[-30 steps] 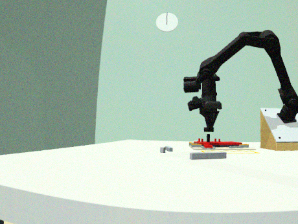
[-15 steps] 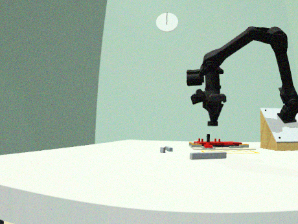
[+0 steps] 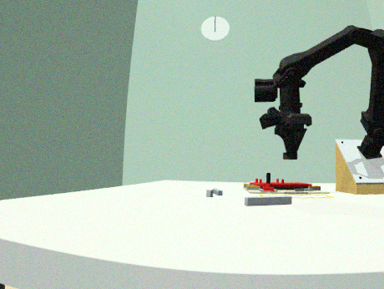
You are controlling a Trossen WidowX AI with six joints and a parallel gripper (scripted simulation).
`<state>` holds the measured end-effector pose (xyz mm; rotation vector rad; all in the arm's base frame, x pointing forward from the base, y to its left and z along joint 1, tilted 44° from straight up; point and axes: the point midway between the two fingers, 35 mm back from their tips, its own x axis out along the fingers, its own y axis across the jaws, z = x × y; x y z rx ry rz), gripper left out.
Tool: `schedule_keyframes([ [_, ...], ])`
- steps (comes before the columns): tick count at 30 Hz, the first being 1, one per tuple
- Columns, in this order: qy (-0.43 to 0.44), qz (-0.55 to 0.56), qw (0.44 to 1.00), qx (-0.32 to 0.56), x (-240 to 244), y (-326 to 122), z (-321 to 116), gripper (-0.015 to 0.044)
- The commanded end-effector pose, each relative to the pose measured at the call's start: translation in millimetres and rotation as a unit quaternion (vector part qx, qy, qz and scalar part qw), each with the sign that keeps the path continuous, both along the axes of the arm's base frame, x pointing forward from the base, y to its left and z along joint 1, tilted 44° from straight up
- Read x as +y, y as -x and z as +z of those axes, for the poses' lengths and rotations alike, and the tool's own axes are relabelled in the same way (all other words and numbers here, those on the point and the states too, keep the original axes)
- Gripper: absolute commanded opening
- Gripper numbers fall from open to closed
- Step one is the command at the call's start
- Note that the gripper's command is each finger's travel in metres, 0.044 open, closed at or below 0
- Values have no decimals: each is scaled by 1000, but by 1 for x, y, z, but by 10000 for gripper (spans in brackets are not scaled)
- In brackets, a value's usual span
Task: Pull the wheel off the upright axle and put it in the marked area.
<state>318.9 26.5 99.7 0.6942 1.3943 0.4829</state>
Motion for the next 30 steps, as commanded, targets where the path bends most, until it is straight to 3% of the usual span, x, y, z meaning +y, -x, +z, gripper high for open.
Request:
schedule_keyframes([
  [1, -4, -3, 1000, 0, 9, 8, 10, 0],
  [13, -4, -3, 1000, 0, 26, 4, -8, 0],
  [30, -7, -3, 1000, 0, 82, -6, -64, 0],
])
